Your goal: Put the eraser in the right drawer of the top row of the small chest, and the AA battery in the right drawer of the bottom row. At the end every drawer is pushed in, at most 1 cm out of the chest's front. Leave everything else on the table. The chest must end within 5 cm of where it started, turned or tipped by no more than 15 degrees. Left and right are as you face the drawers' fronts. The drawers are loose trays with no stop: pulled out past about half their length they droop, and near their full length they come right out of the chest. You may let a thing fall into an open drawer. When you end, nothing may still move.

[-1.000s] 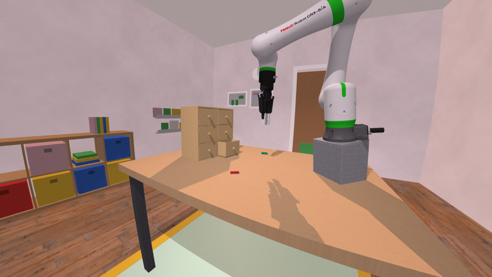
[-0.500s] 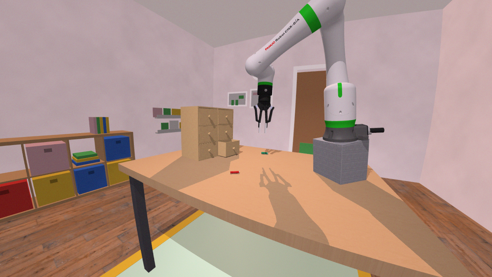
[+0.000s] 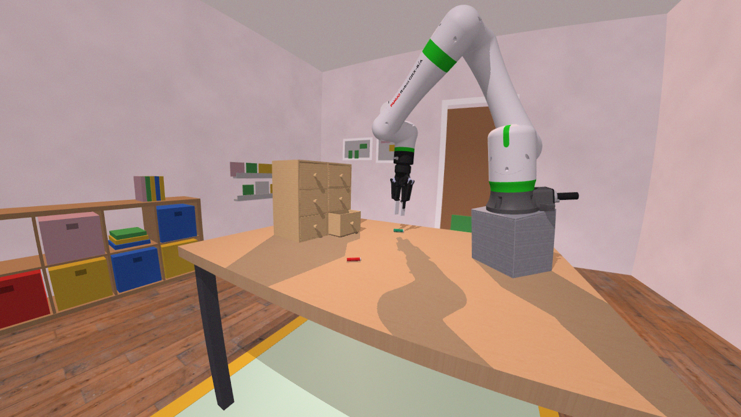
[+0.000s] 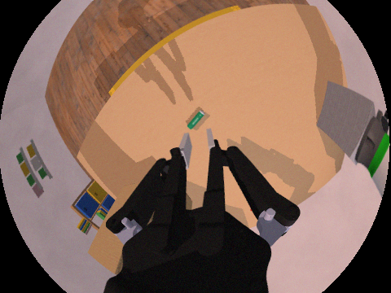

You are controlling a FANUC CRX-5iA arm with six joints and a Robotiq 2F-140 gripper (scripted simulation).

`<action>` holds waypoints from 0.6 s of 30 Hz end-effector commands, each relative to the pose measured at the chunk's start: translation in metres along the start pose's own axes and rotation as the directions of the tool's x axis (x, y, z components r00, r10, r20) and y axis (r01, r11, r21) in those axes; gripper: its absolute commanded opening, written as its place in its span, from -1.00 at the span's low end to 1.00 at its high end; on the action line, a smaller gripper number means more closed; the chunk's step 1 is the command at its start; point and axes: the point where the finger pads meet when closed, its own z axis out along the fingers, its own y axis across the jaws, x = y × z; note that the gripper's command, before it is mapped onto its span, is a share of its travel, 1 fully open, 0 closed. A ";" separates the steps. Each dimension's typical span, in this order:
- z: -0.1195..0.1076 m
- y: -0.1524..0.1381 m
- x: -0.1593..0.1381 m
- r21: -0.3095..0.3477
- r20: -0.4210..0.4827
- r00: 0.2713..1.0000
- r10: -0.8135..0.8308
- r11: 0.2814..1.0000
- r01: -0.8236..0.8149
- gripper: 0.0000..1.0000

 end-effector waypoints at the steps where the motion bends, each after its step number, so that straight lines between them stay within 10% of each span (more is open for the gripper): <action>1: 0.010 -0.006 0.011 0.001 -0.012 0.961 0.275 0.961 -0.275 -0.60; 13: 0.011 -0.007 0.013 0.013 -0.031 0.635 0.772 0.635 -0.772 -0.65; 18: 0.011 -0.007 0.013 0.015 -0.035 0.618 0.785 0.619 -0.785 -0.65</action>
